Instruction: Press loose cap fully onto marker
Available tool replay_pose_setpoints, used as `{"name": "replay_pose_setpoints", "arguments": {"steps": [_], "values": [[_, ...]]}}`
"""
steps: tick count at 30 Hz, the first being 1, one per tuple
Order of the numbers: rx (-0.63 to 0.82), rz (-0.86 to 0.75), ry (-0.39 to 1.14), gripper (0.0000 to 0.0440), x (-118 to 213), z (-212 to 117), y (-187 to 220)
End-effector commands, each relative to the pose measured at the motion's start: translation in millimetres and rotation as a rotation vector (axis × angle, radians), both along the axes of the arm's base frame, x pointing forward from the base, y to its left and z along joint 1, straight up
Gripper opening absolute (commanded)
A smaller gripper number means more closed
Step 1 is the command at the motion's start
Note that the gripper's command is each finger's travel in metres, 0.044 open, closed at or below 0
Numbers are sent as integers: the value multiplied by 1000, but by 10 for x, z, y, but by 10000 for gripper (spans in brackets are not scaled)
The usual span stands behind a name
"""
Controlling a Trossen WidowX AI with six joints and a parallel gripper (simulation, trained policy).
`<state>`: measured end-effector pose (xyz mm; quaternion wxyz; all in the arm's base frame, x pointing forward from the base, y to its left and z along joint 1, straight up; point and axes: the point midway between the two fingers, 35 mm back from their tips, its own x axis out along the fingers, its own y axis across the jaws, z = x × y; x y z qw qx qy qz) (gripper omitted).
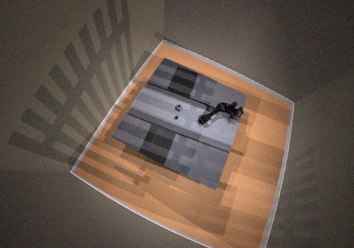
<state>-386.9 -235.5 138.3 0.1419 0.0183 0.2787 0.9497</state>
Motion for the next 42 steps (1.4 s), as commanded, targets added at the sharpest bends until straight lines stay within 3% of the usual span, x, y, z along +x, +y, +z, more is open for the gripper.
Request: {"name": "replay_pose_setpoints", "arguments": {"steps": [1, 8, 42], "values": [[-1, 10, -1, 374, 8, 3, -28], [-5, 98, -20, 209, 128, -5, -287], [-34, 468, -129, 278, 906, 28, -1340]]}}
